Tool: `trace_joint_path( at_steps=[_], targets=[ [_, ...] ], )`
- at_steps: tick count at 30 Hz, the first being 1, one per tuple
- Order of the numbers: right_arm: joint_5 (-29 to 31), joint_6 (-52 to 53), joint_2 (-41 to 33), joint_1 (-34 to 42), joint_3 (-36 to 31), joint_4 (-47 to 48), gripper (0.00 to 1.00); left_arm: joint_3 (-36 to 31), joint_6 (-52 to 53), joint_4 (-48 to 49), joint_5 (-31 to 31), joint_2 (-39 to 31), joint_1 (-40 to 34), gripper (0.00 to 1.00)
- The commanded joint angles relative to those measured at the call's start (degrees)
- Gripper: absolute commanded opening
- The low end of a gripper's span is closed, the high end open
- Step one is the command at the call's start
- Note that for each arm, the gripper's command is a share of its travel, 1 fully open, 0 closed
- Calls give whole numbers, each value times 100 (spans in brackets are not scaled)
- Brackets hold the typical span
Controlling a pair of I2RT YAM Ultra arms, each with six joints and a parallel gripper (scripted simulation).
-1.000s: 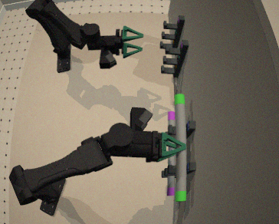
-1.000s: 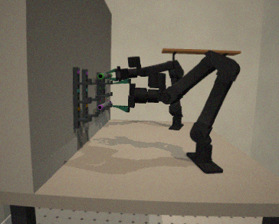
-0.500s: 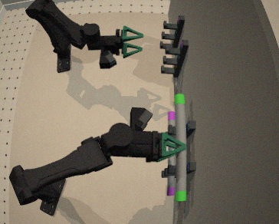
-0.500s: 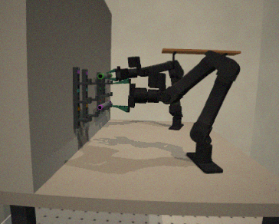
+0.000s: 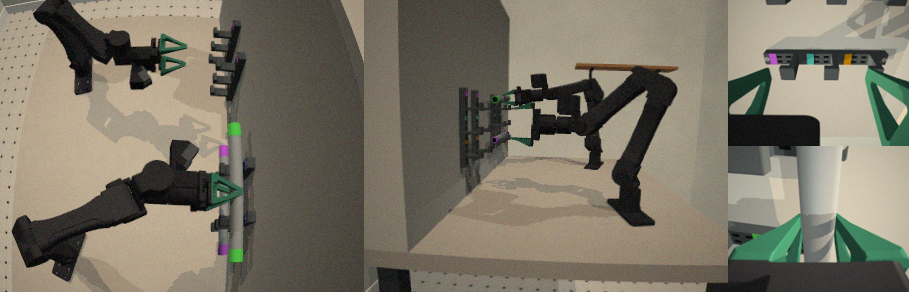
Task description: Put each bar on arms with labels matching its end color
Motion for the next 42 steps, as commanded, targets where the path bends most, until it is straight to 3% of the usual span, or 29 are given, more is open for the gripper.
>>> trace_joint_path(
  at_steps=[1, 42],
  targets=[
    [54, 18, -205, 30, 165, 376, 0, -58, -4, 61, -34, 36, -51, 100],
    [295, 30, -609, 272, -368, 492, 0, -58, -4, 61, -34, 36, -51, 100]
  ],
)
